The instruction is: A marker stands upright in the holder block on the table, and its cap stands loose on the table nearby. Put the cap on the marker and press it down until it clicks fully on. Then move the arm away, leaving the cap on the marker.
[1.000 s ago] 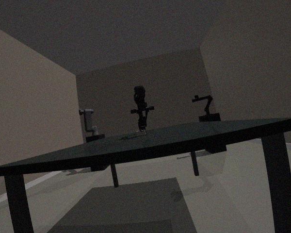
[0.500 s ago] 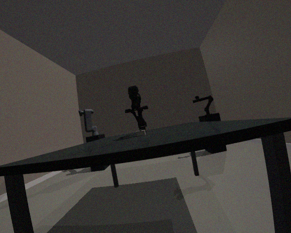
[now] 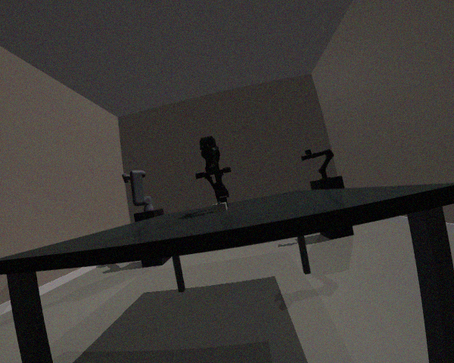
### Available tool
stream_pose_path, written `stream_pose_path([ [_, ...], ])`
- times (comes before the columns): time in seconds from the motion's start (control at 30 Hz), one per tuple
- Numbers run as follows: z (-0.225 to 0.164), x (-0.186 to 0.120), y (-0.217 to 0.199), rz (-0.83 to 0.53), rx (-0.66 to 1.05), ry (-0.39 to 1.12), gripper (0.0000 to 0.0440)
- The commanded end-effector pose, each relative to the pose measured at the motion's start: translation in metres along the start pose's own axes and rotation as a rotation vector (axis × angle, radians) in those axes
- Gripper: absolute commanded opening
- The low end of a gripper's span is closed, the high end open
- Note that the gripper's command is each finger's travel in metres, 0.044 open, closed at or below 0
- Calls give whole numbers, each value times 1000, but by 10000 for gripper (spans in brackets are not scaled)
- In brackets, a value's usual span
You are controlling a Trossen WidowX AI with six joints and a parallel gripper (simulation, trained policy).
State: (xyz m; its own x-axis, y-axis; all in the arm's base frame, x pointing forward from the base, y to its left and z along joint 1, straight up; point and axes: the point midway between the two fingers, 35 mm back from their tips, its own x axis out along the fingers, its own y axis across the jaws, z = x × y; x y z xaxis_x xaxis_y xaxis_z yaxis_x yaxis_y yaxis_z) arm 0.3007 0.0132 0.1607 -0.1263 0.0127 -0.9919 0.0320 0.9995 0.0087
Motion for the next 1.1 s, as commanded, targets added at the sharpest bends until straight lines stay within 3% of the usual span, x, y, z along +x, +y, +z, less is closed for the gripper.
stream_pose_path([
  [0.0,0,5,0,6,-6,4,0],
  [0.73,-1,57,-1,25,-65,46,0],
  [0.9,-2,67,-4,13,-76,62,132],
  [1.07,-13,70,-3,26,-86,98,160],
])
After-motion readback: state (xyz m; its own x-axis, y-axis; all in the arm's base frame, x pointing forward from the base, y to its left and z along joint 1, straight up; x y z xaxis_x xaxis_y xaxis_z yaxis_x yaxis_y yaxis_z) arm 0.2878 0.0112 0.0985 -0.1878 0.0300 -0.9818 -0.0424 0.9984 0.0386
